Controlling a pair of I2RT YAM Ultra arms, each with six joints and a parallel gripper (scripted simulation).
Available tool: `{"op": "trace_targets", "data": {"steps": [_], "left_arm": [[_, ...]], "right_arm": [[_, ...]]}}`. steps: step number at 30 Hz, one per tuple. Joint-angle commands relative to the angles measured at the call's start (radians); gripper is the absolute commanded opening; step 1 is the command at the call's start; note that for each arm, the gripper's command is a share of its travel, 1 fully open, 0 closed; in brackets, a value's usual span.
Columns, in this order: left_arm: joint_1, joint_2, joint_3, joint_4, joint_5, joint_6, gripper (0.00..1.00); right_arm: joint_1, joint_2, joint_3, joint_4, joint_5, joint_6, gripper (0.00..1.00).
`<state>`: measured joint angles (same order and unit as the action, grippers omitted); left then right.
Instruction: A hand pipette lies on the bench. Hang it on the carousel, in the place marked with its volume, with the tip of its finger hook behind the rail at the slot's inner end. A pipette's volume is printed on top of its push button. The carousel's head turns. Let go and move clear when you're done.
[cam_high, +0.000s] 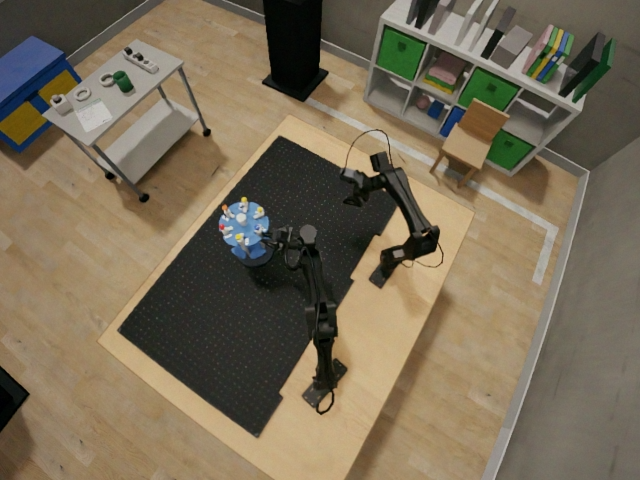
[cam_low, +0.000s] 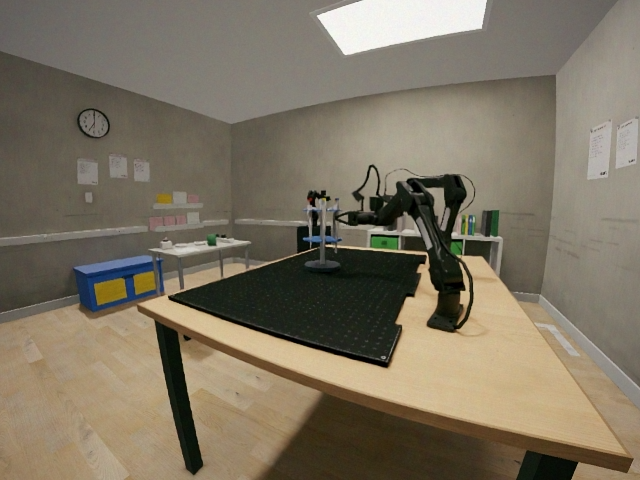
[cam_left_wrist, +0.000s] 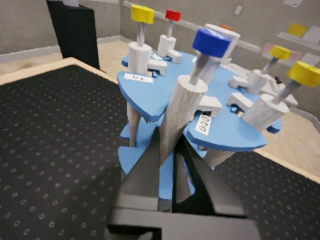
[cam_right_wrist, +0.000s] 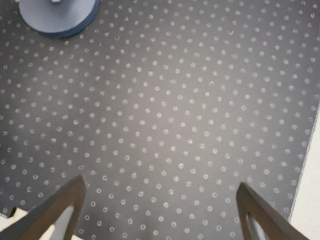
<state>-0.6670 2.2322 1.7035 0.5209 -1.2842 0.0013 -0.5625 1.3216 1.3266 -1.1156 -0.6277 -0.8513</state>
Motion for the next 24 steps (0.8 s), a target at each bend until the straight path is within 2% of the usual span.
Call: {"op": "trace_targets", "data": {"steps": [1,24], "left_arm": [[0.014,0.011,0.016,0.023,-0.016,-0.008,0.12],[0.014,-0.008,0.015,0.026,-0.016,-0.005,0.12]], "right_arm": [[-0.009,-0.004,0.015,0.013,-0.020,-0.005,1.00],[-0.009,-0.004,0.015,0.013,-0.020,-0.005,1.00]]}}
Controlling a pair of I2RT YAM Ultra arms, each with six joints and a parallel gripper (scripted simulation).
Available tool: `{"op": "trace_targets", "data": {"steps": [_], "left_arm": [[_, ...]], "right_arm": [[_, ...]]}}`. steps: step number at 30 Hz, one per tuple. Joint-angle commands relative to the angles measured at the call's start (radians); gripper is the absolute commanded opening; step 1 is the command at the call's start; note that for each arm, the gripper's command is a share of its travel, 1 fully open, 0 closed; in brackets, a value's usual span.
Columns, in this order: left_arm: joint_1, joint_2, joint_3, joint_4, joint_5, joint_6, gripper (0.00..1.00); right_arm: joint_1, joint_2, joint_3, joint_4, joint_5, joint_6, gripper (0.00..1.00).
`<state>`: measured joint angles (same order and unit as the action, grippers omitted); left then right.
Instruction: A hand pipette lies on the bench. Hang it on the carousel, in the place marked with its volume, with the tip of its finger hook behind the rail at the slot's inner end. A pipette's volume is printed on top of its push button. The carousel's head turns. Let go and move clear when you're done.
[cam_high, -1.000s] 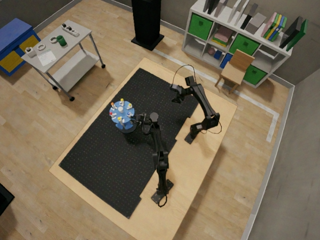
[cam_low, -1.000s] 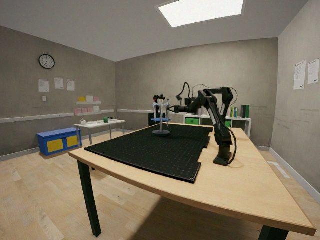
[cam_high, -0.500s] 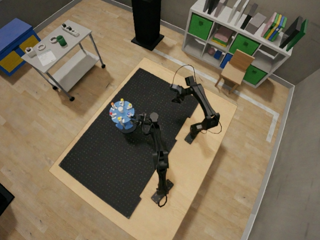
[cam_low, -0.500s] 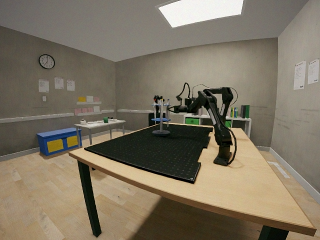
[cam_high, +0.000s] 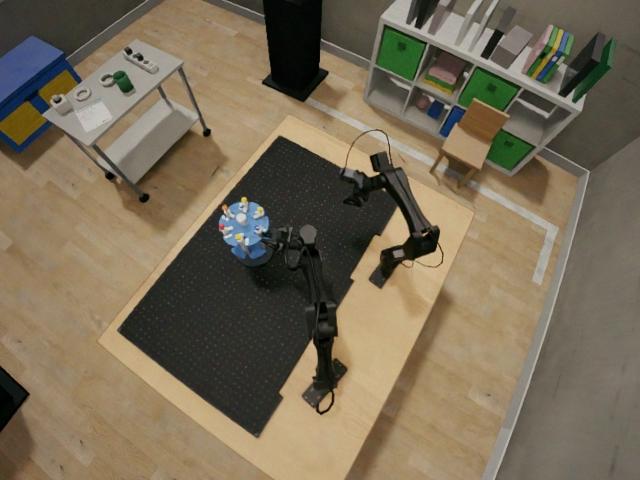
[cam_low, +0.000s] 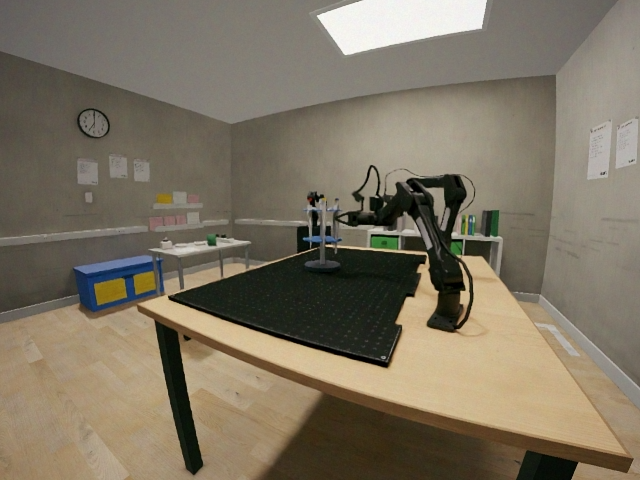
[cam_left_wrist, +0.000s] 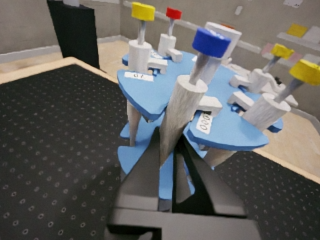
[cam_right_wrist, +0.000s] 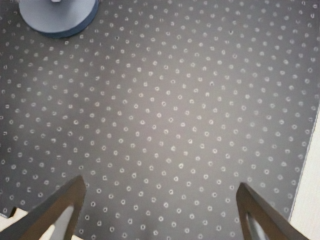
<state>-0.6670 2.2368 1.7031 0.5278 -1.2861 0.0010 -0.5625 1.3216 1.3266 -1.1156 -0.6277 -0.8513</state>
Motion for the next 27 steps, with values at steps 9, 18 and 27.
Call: {"op": "trace_targets", "data": {"steps": [9,18,27], "left_arm": [[0.014,-0.013,0.015,0.019,-0.015,-0.005,0.12],[0.014,-0.013,0.015,0.019,-0.015,-0.005,0.12],[0.004,-0.010,0.006,0.008,-0.006,-0.001,0.50]], "right_arm": [[-0.009,-0.004,0.015,0.013,-0.020,-0.005,1.00],[-0.009,-0.004,0.015,0.013,-0.020,-0.005,1.00],[-0.009,-0.004,0.015,0.013,-0.020,-0.005,1.00]]}}
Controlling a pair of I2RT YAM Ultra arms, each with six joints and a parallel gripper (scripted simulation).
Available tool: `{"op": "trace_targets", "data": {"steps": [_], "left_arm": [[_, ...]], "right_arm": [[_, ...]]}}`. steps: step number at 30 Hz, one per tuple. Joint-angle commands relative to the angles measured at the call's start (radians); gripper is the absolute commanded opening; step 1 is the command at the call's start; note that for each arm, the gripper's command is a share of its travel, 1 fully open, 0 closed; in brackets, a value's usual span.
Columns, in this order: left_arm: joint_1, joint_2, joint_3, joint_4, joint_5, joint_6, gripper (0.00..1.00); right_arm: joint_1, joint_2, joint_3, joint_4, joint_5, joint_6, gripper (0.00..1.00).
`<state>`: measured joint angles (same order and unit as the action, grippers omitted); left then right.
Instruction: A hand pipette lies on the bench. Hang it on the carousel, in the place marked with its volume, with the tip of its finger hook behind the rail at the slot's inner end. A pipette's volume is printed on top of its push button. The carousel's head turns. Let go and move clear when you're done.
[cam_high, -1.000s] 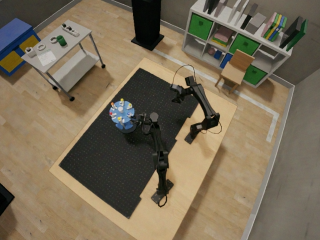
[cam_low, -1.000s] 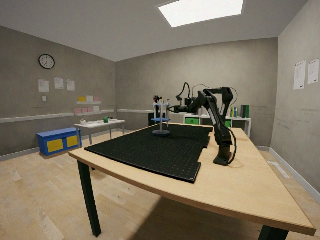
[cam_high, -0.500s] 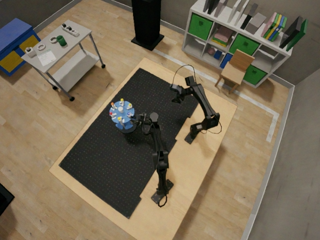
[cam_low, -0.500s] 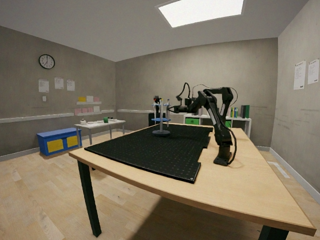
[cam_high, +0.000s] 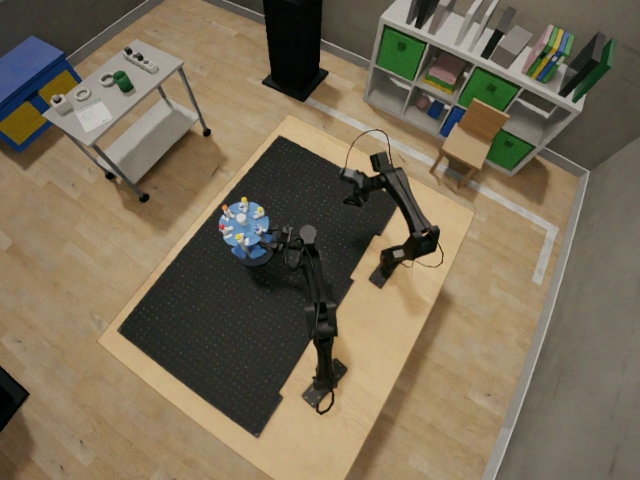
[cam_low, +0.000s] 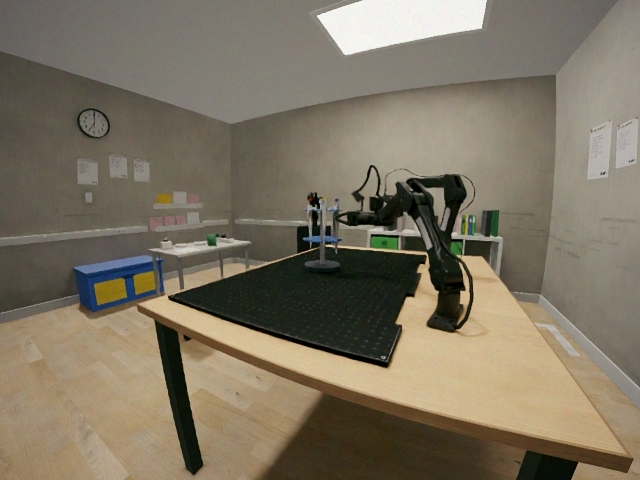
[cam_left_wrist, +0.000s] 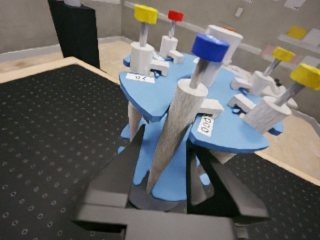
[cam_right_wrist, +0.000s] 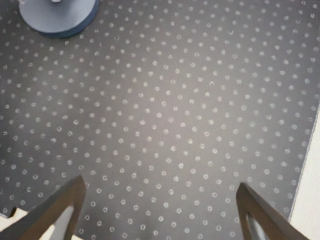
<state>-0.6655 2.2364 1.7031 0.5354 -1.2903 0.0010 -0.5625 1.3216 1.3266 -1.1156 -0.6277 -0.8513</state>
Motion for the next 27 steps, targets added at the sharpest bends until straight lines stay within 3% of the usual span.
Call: {"op": "trace_targets", "data": {"steps": [1,23,27], "left_arm": [[0.003,-0.009,0.006,0.000,-0.002,-0.001,0.50],[0.003,-0.009,0.006,0.000,-0.002,-0.001,0.50],[0.028,-0.114,-0.150,0.045,0.156,-0.013,0.50]], "right_arm": [[-0.009,-0.004,0.015,0.013,-0.020,-0.005,1.00],[-0.009,-0.004,0.015,0.013,-0.020,-0.005,1.00],[-0.009,-0.004,0.015,0.013,-0.020,-0.005,1.00]]}}
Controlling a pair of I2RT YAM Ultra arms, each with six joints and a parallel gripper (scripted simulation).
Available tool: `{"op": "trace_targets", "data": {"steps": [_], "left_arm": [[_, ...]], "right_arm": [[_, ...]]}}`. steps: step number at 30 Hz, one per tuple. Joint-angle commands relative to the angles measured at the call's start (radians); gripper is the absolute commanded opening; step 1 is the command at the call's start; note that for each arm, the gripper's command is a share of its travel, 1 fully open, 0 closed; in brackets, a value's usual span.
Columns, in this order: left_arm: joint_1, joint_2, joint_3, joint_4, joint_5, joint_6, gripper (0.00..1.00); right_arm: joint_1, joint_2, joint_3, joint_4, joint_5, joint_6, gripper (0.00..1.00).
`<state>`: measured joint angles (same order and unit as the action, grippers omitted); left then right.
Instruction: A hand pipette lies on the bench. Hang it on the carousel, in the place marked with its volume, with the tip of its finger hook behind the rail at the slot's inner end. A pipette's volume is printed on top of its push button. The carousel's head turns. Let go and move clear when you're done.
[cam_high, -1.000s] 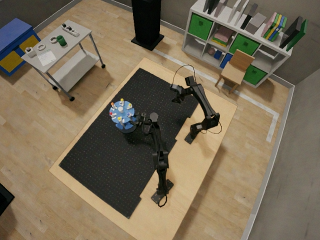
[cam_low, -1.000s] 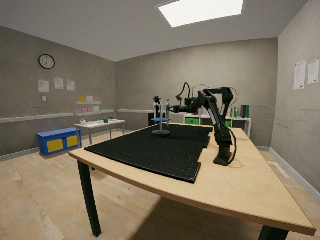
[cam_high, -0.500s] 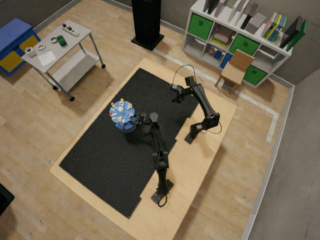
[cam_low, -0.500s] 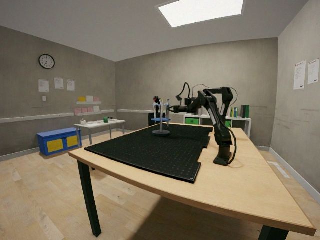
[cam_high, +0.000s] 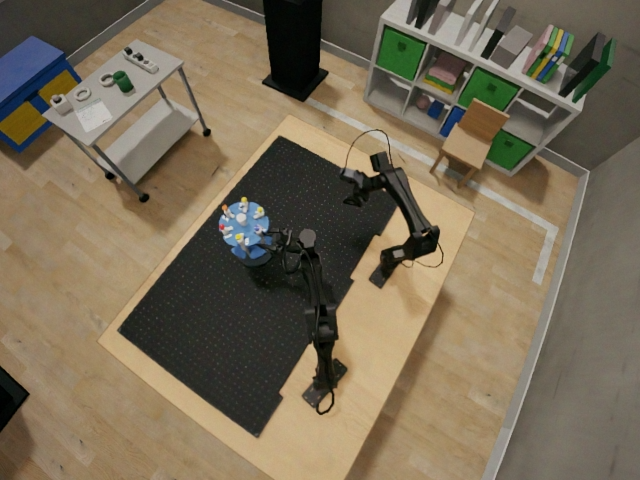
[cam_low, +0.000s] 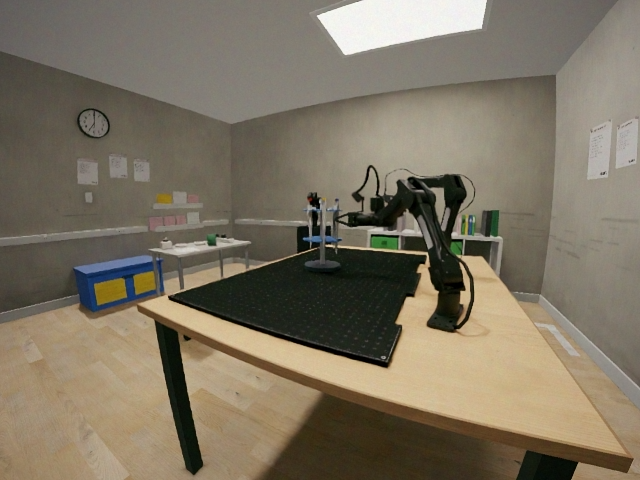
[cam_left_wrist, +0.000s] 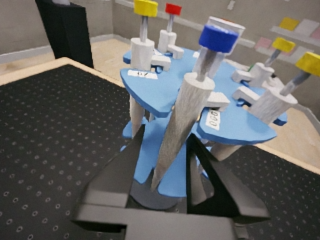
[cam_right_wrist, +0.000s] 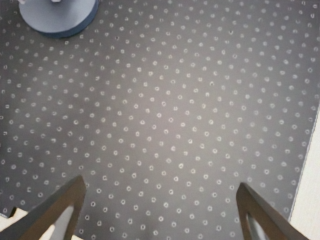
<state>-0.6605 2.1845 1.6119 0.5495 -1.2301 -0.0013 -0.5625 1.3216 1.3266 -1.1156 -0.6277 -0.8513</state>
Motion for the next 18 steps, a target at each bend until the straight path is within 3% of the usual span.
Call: {"op": "trace_targets", "data": {"steps": [1,3,11,16,18], "left_arm": [[0.023,-0.063,-0.059,0.031,0.095,-0.011,0.50],[0.030,-0.085,-0.095,0.049,0.141,-0.001,0.50],[0.023,-0.058,-0.091,0.063,0.154,0.007,0.50],[0.067,-0.175,-0.238,0.105,0.353,0.002,0.50],[0.069,-0.177,-0.241,0.110,0.361,0.005,0.50]], "right_arm": [[-0.009,-0.004,0.015,0.013,-0.020,-0.005,1.00],[-0.009,-0.004,0.015,0.013,-0.020,-0.005,1.00],[-0.009,-0.004,0.015,0.013,-0.020,-0.005,1.00],[-0.009,-0.004,0.015,0.013,-0.020,-0.005,1.00],[-0.009,-0.004,0.015,0.013,-0.020,-0.005,1.00]]}}
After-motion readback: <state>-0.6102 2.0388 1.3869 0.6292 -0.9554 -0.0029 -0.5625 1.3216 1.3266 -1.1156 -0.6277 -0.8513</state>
